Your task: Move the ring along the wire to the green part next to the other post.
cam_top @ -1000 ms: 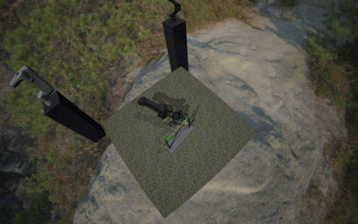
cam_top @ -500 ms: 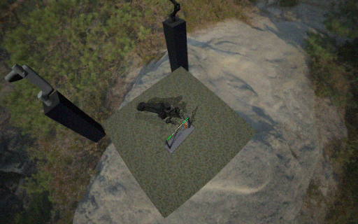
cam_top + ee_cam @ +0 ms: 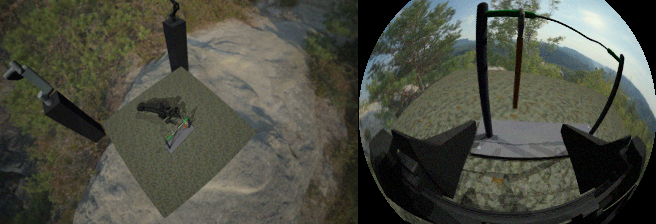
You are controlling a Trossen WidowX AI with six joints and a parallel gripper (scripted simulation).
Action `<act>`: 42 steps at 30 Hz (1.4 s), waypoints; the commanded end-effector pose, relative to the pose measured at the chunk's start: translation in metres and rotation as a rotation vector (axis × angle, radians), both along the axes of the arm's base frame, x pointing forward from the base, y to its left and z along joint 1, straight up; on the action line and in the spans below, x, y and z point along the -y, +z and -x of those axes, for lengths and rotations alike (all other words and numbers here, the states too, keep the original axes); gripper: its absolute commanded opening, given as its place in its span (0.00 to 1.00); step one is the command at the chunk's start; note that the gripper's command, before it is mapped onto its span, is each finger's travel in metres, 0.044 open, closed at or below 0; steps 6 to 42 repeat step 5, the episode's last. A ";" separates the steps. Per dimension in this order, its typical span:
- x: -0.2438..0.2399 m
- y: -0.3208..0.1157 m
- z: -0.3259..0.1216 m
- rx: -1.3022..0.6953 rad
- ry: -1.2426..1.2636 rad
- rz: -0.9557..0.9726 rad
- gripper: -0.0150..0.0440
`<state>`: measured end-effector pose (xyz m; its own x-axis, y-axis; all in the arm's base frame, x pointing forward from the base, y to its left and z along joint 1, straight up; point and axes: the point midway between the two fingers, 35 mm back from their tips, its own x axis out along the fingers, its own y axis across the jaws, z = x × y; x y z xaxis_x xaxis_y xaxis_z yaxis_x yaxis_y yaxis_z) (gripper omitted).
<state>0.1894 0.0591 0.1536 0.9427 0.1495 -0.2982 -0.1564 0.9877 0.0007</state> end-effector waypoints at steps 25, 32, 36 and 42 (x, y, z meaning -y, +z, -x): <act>0.001 0.001 0.000 0.001 -0.006 -0.003 1.00; 0.001 0.001 0.000 0.001 -0.006 -0.003 1.00; 0.001 0.001 0.000 0.001 -0.006 -0.003 1.00; 0.001 0.001 0.000 0.001 -0.006 -0.003 1.00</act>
